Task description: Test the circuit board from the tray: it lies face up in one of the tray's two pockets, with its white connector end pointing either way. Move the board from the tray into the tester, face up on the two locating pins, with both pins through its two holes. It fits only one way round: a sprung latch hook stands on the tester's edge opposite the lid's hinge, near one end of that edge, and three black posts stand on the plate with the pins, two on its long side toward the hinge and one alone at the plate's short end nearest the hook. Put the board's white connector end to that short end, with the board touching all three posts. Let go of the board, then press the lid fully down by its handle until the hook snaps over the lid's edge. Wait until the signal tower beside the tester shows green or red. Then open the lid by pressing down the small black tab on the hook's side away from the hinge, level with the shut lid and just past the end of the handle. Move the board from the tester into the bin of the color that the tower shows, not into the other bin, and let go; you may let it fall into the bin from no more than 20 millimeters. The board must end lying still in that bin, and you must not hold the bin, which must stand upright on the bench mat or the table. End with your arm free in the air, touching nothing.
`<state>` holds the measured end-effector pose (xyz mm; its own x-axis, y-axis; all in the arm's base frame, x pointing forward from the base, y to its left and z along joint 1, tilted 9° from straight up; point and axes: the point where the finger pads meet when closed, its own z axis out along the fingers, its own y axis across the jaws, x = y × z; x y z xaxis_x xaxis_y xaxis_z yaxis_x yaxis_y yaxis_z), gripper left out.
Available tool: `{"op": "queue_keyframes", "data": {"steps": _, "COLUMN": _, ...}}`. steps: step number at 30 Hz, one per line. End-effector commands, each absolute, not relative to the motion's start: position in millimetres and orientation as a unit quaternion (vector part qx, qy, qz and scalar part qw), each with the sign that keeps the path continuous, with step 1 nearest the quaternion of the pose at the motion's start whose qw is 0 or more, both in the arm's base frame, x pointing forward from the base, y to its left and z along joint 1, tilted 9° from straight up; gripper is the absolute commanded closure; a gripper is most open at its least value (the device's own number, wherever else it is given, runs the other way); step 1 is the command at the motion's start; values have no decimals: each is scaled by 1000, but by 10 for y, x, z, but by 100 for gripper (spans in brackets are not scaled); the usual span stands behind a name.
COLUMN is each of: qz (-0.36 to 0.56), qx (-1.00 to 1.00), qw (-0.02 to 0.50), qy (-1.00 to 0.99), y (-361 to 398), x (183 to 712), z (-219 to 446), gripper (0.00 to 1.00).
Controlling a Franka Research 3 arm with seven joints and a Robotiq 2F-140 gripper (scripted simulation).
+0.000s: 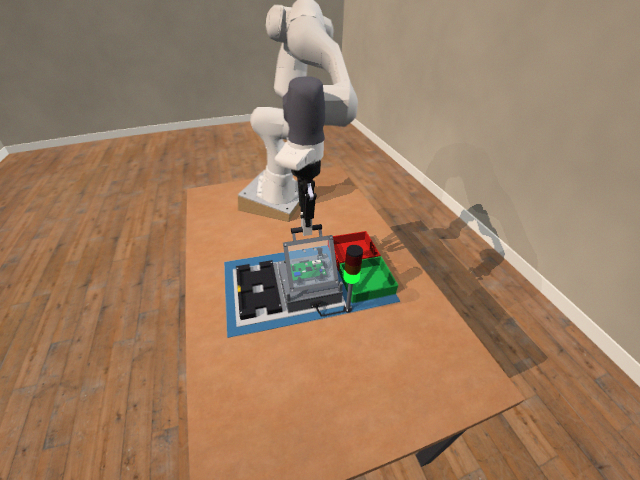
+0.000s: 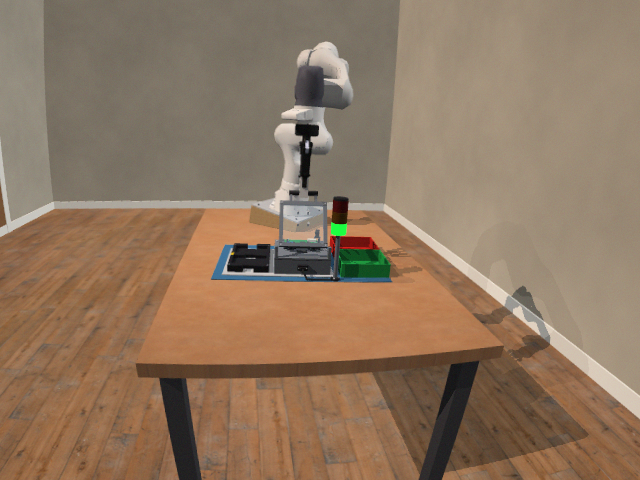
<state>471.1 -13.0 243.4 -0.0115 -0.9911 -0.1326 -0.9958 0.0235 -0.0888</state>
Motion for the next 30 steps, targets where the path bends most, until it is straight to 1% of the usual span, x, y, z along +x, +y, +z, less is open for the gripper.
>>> {"op": "queue_keyframes", "data": {"steps": 1, "qz": 15, "qx": -698, "qw": 81, "qy": 711, "y": -116, "x": 4718, "z": 2438, "gripper": 100}}
{"op": "queue_keyframes", "data": {"steps": 16, "qz": 15, "qx": -698, "qw": 81, "qy": 711, "y": -118, "x": 4739, "z": 2456, "gripper": 100}}
{"op": "queue_keyframes", "data": {"steps": 30, "qz": 15, "qx": -698, "qw": 81, "qy": 711, "y": -149, "x": 5015, "z": 2654, "gripper": 100}}
